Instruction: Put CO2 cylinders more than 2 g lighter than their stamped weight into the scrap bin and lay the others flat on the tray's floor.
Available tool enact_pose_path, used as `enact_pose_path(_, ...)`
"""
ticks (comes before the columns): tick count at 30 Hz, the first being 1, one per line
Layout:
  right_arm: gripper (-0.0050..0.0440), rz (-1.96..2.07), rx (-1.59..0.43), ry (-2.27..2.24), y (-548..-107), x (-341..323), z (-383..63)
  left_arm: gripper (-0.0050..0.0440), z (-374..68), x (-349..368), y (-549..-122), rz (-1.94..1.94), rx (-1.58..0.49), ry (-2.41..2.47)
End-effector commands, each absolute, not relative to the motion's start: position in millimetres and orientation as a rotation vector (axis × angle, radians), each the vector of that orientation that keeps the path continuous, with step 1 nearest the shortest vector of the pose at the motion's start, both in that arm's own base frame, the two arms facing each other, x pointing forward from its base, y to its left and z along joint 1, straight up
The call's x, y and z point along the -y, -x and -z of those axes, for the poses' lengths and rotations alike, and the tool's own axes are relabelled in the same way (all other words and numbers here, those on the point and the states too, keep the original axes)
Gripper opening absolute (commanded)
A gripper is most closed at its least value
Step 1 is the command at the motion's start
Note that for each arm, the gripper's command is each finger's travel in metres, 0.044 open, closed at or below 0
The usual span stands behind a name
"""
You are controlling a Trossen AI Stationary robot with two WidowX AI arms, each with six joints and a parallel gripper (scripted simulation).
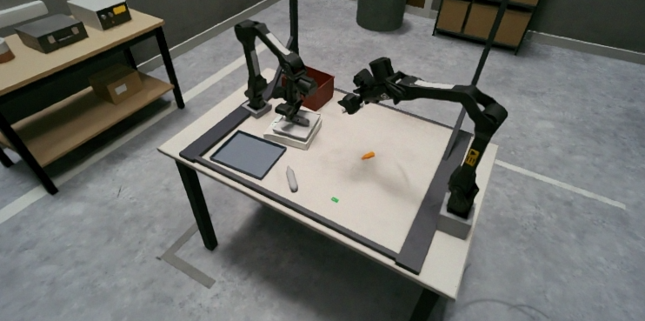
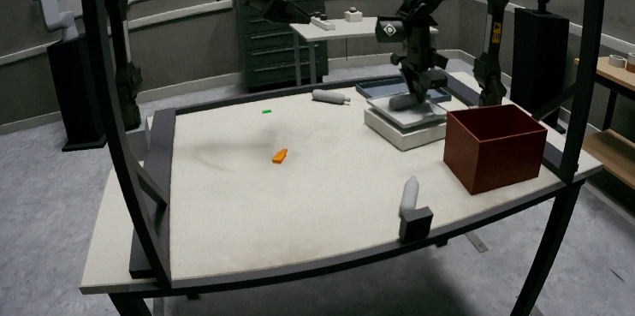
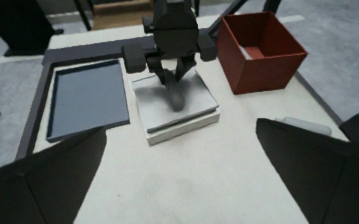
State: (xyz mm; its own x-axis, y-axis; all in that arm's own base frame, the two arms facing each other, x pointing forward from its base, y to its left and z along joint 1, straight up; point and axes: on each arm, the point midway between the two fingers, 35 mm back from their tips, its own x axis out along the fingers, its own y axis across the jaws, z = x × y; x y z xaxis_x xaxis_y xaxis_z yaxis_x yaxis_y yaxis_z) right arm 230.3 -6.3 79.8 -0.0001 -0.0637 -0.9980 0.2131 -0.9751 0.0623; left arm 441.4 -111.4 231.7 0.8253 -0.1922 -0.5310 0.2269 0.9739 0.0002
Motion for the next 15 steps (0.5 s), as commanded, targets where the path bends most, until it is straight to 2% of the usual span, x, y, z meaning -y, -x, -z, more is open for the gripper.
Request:
enact_pose_path(1,-0.0050,2.036,-0.150,-2.120,-239.8,6.3,-89.4,0.0440,-244.7,110.9,-441.5,0.221,-0.527,-0.059)
enact_pose_path(9,-0.0050,2.050,-0.152,-2.107,-236.3,6.3,-86.6,0.0440,-244.7,110.9,-441.5,0.221,-0.527,-0.059)
enact_pose_path(10,0.0024,2.050,-0.152,-2.107,-236.3,6.3,-86.6,0.0440,-244.7,110.9,-441.5,0.221,-0.527,-0.059)
enact_pose_path(15,0.0144,2.050,-0.152,-2.107,-236.3,6.3,-86.6,0.0440,-244.7,110.9,-441.5,0.221,-0.527,-0.059)
